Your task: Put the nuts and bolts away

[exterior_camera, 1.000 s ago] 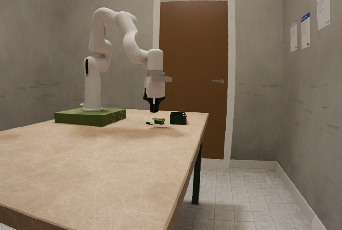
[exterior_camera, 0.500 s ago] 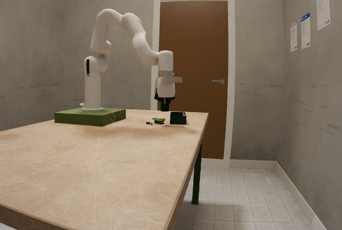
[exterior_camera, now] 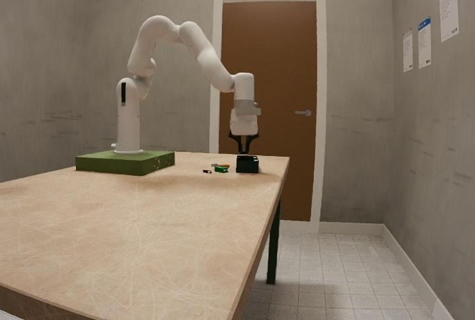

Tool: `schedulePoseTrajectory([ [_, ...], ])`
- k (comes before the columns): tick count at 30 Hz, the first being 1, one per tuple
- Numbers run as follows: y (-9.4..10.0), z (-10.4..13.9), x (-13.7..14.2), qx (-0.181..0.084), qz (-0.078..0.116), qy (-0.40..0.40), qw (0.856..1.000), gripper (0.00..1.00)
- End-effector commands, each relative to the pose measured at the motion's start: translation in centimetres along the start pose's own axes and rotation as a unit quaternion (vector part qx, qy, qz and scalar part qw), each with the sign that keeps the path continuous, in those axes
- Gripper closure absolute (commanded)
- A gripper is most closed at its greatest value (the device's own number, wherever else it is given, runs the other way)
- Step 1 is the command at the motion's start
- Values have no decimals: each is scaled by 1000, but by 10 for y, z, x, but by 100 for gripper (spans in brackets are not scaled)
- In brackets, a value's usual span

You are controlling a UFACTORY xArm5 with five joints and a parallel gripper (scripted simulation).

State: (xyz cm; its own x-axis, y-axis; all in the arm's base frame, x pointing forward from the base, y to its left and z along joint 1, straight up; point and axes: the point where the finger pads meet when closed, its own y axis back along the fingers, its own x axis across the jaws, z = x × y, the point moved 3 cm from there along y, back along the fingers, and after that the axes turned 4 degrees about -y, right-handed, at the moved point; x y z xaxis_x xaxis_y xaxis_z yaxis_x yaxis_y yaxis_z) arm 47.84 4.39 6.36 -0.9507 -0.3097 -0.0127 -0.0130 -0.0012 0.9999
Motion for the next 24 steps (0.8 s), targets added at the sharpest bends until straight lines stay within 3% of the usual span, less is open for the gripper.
schedulePoseTrajectory([
  [1,1,7,-15,0,4,-78,997,89],
  [24,1,5,-11,-1,5,-94,996,89],
])
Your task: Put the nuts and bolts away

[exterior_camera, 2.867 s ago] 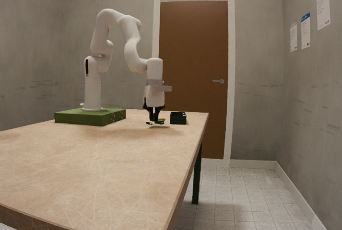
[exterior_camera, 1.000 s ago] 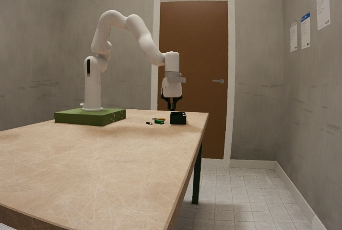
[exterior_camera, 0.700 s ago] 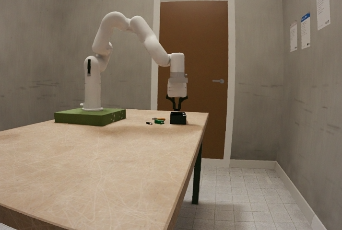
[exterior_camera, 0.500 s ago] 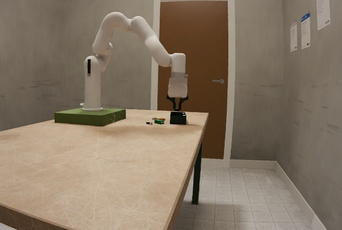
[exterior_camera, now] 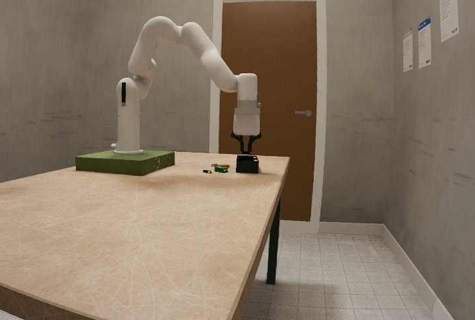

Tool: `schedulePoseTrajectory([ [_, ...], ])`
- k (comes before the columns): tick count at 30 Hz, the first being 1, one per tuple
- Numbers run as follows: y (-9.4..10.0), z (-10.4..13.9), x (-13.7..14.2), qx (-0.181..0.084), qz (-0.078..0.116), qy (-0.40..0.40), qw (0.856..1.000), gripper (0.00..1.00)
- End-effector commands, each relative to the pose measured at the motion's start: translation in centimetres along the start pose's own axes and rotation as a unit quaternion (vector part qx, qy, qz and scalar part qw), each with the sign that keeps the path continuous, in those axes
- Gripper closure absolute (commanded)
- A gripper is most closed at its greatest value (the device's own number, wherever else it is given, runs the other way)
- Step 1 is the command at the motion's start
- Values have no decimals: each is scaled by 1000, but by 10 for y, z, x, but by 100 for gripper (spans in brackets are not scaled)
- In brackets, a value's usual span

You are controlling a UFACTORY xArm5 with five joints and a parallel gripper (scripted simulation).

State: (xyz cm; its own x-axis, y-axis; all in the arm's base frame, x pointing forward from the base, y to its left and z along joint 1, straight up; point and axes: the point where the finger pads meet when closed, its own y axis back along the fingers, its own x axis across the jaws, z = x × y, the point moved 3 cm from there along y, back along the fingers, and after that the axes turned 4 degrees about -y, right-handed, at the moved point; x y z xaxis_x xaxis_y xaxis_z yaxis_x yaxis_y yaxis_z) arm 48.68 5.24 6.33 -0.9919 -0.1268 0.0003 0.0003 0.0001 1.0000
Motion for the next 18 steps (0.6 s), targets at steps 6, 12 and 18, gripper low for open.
schedulePoseTrajectory([
  [6,1,0,-1,0,-2,0,1000,89],
  [12,-7,0,-1,0,-2,0,1000,89],
  [18,-19,0,-1,0,-2,0,1000,89],
])
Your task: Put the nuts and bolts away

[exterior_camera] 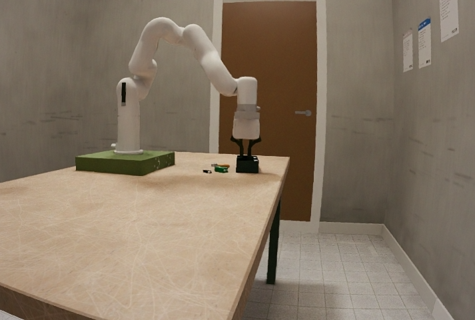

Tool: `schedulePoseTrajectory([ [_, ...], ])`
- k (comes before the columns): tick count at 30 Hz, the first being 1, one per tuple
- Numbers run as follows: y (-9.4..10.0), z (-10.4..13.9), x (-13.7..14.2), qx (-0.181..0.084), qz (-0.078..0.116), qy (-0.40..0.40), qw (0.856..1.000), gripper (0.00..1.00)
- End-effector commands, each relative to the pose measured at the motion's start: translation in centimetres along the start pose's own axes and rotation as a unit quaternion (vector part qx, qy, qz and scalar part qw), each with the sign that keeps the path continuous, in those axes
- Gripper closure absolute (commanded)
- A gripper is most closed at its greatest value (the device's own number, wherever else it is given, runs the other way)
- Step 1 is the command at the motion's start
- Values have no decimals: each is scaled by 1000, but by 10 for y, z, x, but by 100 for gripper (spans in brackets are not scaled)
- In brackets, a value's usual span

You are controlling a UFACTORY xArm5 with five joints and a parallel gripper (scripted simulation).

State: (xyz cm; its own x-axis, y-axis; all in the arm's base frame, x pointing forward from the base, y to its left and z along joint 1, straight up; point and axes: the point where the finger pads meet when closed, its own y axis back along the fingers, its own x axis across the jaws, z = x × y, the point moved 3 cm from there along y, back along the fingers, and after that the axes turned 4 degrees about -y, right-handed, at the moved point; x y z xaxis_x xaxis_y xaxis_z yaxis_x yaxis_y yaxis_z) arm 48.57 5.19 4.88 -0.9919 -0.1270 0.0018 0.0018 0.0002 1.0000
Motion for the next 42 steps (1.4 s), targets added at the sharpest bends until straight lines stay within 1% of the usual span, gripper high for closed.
schedulePoseTrajectory([
  [1,-6,0,-2,0,-2,0,1000,89],
  [3,-10,0,-2,0,-2,0,1000,89],
  [5,-10,0,-2,0,-2,0,1000,89],
  [18,-36,0,-2,0,-2,0,1000,89],
  [31,-36,0,-2,0,-2,0,1000,89],
  [32,-36,0,-2,0,-2,0,1000,68],
  [42,-36,0,-2,0,-2,0,1000,68],
])
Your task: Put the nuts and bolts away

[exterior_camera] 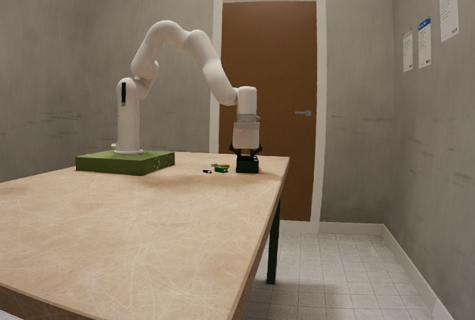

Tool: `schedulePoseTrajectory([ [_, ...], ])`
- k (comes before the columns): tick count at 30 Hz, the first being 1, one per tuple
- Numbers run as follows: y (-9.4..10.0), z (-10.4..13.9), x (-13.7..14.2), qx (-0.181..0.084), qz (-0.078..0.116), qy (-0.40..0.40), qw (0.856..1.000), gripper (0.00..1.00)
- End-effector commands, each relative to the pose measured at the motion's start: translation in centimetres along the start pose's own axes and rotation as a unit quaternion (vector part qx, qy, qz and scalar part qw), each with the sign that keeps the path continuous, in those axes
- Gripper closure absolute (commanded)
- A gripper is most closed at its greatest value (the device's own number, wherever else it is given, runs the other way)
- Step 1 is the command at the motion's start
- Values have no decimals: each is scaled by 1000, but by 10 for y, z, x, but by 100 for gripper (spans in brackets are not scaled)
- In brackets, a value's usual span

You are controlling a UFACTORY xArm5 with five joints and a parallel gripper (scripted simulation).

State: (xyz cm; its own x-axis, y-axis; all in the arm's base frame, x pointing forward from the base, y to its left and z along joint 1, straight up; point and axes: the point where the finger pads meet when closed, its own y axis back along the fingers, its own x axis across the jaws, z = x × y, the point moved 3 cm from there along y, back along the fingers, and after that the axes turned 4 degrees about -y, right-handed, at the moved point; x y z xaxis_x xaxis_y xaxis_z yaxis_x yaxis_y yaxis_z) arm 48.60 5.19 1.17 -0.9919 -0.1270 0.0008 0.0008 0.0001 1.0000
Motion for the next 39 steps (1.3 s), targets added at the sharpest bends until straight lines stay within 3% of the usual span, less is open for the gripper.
schedulePoseTrajectory([
  [1,1,0,-1,0,-2,0,1000,68],
  [31,28,0,-1,0,-2,0,1000,68],
  [36,53,0,-1,0,-2,0,1000,68],
  [39,53,0,-1,0,-2,0,1000,68],
])
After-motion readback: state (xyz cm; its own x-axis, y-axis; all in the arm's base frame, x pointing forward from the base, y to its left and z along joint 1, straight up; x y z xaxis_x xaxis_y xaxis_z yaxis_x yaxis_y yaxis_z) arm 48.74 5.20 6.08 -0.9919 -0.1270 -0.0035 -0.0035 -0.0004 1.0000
